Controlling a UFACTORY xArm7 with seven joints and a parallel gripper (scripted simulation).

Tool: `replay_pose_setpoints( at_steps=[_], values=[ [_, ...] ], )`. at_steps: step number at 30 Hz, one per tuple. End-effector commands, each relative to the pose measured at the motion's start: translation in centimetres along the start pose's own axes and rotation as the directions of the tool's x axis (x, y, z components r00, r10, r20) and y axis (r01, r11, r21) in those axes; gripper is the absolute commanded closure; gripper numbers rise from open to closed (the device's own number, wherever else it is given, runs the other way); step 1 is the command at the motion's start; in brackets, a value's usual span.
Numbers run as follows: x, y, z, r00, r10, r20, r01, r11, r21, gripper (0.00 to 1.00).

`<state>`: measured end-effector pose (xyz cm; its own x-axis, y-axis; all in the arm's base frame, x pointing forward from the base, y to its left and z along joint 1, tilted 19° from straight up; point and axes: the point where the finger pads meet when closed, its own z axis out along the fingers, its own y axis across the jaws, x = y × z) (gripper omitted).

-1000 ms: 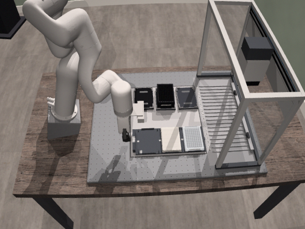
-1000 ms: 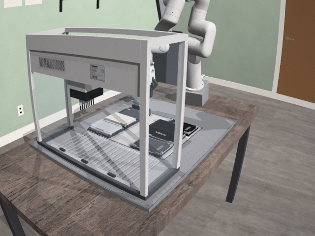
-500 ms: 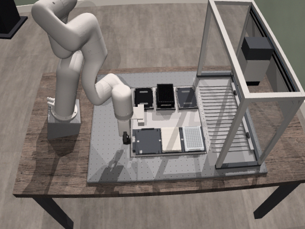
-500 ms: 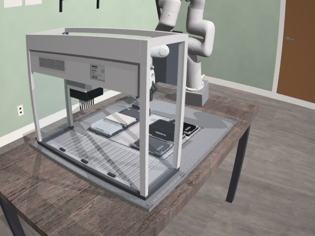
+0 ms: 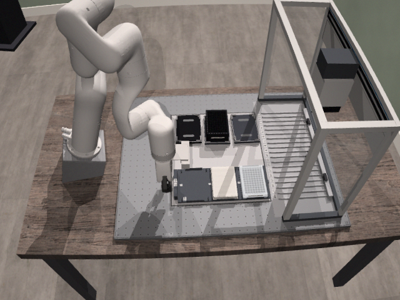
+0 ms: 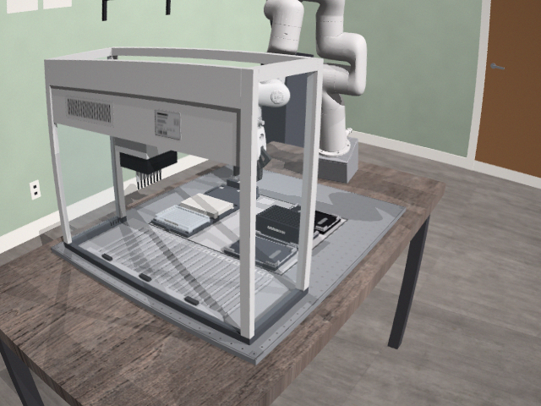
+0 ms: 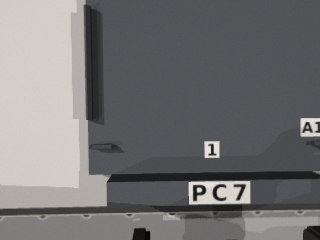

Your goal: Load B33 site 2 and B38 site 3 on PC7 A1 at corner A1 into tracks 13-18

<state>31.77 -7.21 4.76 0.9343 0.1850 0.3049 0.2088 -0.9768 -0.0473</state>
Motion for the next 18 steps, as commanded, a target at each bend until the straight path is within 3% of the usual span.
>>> replay_pose_setpoints(
  at_steps=[1, 18],
  values=[
    [0.17, 0.04, 0.71, 1.000, 0.000, -0.012, 0.000, 1.000, 0.007, 0.18],
    [0.17, 0.03, 1.24, 1.000, 0.000, -0.012, 0.000, 1.000, 0.007, 0.18]
  ],
)
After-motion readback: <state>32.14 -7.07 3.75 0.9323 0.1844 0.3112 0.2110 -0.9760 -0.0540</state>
